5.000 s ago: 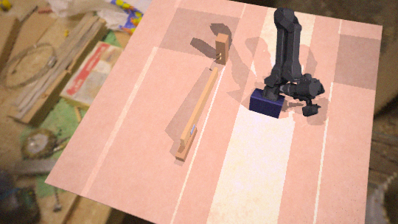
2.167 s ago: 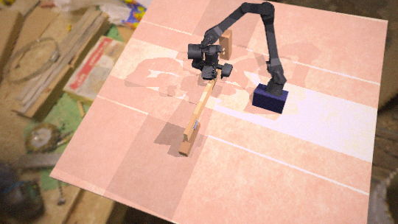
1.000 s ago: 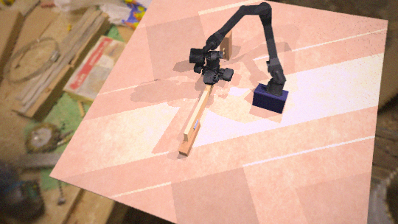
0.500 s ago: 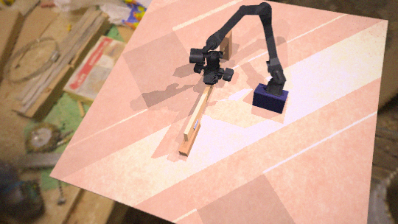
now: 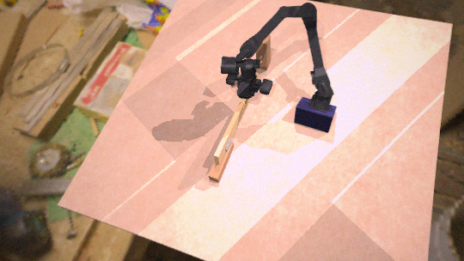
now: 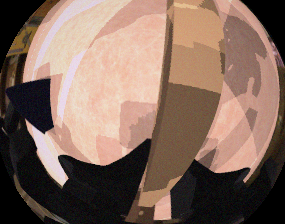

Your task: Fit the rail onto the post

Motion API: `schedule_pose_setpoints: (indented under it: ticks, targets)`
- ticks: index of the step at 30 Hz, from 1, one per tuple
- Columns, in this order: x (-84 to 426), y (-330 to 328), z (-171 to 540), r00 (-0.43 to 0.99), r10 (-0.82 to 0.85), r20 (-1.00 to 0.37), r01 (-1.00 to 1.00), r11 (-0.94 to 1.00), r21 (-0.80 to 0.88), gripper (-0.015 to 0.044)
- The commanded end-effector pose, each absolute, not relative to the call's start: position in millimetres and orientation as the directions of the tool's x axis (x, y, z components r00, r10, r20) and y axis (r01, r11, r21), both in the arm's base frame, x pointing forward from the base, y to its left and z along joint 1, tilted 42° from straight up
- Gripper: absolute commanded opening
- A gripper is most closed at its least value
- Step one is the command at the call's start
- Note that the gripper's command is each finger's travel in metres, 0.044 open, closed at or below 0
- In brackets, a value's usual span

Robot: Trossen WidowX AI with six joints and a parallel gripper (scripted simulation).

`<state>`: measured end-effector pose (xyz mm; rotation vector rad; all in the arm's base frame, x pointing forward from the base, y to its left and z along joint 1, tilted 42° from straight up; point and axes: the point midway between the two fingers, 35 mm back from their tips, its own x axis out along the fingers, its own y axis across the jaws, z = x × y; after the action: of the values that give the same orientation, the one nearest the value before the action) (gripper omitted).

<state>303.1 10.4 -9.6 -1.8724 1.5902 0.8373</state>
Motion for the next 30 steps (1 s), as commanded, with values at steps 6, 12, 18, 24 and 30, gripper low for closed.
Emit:
schedule_pose_setpoints:
  ticks: [6, 12, 18, 24, 30]
  targets:
    - [303.1, 14.6, -5.6, 0.112, -0.65, -0.751, -0.987, -0.161, -0.007, 0.0]
    - [303.3, 16.6, -3.4, 0.112, -0.65, -0.751, -0.987, -0.161, -0.007, 0.0]
    - [303.5, 18.7, -1.1, 0.112, -0.65, -0.751, -0.987, -0.161, -0.007, 0.0]
    - [303.6, 20.7, 1.1, 0.112, -0.65, -0.752, -0.987, -0.161, -0.007, 0.0]
    - [303.6, 22.8, 3.4, 0.112, -0.65, -0.752, -0.987, -0.161, -0.007, 0.0]
